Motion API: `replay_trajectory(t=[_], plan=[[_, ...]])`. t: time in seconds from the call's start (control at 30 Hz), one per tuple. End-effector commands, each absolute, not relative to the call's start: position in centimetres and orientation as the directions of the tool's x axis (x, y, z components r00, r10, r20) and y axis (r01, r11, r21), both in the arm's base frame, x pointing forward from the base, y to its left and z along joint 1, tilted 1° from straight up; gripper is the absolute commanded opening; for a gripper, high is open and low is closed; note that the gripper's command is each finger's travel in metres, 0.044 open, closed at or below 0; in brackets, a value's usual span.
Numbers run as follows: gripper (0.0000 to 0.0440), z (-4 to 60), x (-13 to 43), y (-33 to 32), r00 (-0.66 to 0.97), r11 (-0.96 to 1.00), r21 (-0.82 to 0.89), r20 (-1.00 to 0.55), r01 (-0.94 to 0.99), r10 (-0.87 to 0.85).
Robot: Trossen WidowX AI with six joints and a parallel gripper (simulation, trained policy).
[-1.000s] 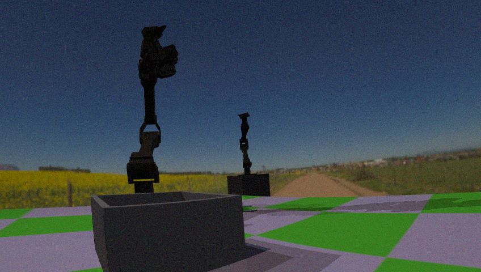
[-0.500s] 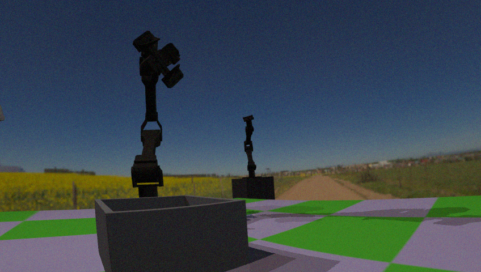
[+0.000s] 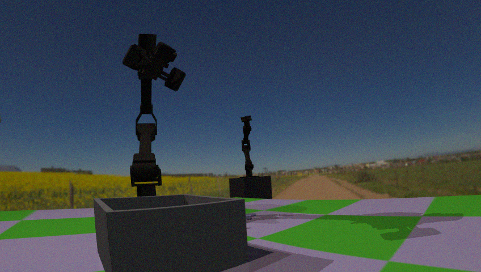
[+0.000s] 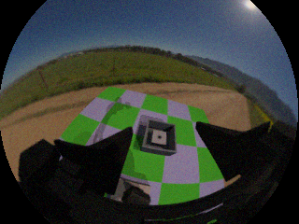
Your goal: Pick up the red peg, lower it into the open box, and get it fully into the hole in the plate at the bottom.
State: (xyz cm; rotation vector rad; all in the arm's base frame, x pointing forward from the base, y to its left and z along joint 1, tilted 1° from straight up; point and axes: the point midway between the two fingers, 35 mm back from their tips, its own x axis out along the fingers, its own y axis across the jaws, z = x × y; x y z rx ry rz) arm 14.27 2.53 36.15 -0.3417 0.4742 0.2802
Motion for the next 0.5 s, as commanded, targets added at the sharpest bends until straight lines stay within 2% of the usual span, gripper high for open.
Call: replay_trajectory(t=[0.0,0.47], plan=[[0.044,34.2,14.9,2.4,0.805,0.934,-0.153,-0.564,-0.322,0.185],[0.044,28.0,15.6,2.9,0.588,0.98,0.151,-0.785,-0.127,0.197]])
